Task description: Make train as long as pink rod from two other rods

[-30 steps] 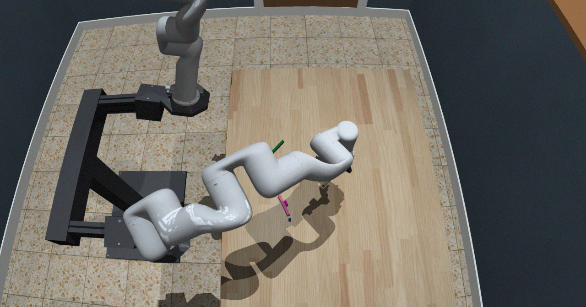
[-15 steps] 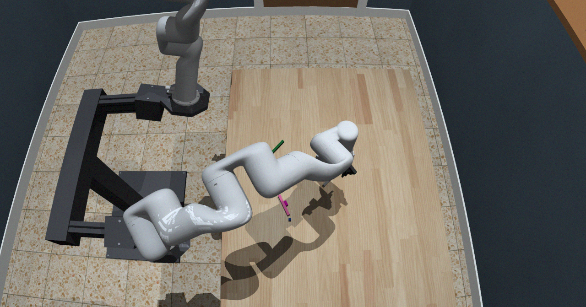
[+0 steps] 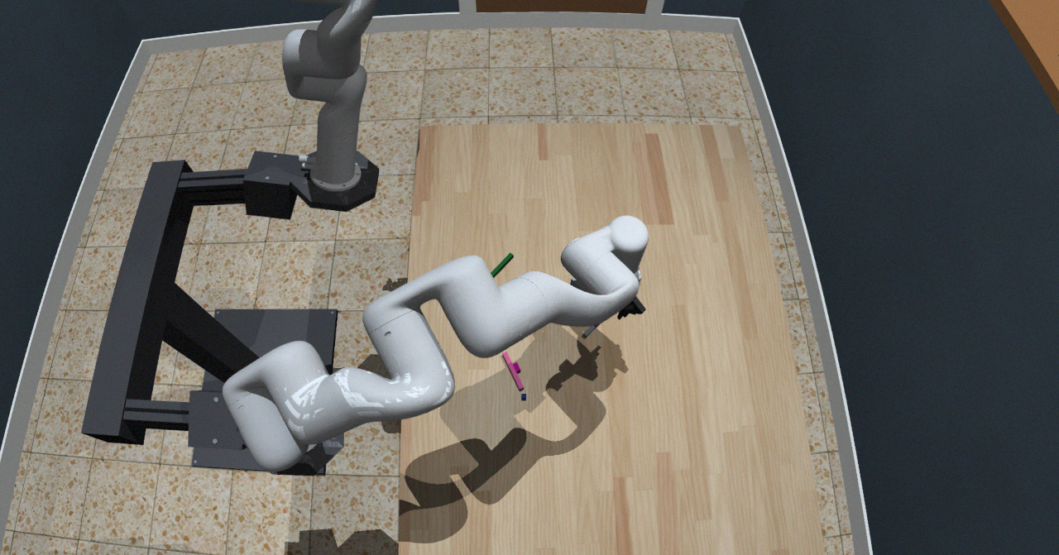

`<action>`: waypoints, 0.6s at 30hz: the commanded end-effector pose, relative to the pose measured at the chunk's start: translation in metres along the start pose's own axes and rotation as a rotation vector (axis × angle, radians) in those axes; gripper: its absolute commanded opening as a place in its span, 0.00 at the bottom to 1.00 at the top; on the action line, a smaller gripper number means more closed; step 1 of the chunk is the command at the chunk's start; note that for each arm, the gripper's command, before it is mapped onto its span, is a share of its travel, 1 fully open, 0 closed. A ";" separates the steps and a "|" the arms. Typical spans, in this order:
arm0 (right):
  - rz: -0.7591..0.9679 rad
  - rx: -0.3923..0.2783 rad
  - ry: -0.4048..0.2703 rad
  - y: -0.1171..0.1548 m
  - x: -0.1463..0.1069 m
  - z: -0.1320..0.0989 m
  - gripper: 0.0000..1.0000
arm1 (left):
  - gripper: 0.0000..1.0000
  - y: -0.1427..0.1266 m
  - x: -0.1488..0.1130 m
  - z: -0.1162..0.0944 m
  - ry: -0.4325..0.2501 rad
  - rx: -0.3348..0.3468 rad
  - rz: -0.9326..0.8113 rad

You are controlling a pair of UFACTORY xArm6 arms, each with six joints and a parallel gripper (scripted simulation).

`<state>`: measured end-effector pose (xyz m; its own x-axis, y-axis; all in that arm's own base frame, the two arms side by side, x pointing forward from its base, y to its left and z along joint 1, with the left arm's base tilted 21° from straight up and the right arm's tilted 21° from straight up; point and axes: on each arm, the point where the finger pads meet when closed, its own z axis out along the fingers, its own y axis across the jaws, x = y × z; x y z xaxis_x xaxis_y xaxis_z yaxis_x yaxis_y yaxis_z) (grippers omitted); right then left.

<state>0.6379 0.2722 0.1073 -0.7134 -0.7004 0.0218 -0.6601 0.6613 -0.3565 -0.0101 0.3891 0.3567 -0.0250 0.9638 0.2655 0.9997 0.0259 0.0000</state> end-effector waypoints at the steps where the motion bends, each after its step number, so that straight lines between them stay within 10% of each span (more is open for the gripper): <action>1: 0.001 0.002 -0.006 -0.001 -0.001 -0.019 1.00 | 1.00 0.000 0.001 -0.002 0.004 0.000 0.000; 18: 0.001 0.001 -0.006 -0.001 -0.001 -0.077 1.00 | 1.00 0.000 0.001 -0.002 0.004 0.000 0.000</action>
